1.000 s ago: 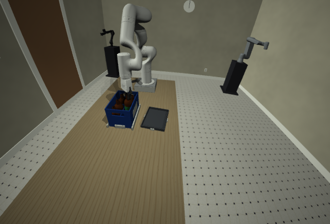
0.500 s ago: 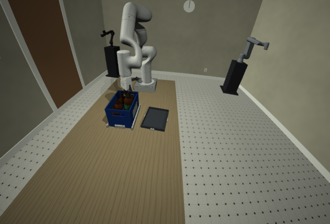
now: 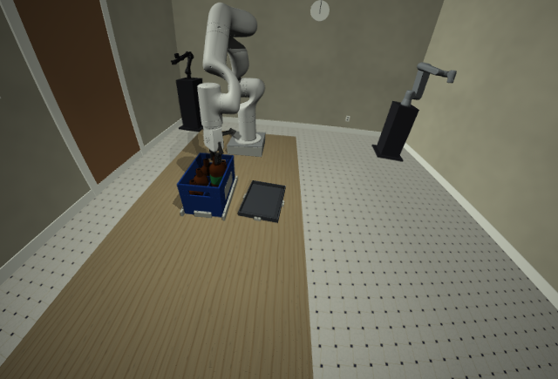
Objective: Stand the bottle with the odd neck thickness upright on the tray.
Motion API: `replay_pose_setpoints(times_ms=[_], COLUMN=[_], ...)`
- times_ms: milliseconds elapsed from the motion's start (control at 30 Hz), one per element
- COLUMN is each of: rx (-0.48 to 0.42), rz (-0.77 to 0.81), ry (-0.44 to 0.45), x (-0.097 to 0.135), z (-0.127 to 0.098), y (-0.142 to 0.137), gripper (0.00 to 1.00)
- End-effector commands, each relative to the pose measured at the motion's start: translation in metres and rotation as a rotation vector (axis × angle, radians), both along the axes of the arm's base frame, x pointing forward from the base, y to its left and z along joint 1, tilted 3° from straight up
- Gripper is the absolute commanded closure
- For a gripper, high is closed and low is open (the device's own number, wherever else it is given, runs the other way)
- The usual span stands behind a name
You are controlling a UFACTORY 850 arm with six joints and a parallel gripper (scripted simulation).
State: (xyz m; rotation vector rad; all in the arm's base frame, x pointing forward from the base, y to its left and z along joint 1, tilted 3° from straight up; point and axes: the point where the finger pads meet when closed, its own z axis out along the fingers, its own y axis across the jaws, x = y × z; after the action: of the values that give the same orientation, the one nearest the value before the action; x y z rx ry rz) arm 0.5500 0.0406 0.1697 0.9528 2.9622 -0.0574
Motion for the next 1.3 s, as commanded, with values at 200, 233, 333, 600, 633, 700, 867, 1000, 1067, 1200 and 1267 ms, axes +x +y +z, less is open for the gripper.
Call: replay_pose_setpoints(times_ms=[200,233,333,600,633,700,867,1000,1067,1200,1267], rx=[0.000,0.000,0.000,0.000,0.000,0.000,0.000,0.000,0.000,0.000,0.000], rz=[0.000,0.000,0.000,0.000,0.000,0.000,0.000,0.000,0.000,0.000,0.000], ry=[-0.002,-0.002,-0.002,-0.002,-0.002,-0.002,-0.002,-0.002,-0.002,-0.002,-0.002], x=[0.001,0.001,0.001,0.001,0.001,0.001,0.001,0.001,0.001,0.001,0.001], z=[0.001,0.001,0.001,0.002,0.002,0.002,0.004,0.006,0.008,0.010,0.012], y=[0.000,0.000,0.000,0.000,0.000,0.000,0.000,0.000,0.000,0.000,0.001], gripper=[1.00,1.00,1.00,1.00,1.00,1.00,1.00,1.00,1.00,1.00,1.00])
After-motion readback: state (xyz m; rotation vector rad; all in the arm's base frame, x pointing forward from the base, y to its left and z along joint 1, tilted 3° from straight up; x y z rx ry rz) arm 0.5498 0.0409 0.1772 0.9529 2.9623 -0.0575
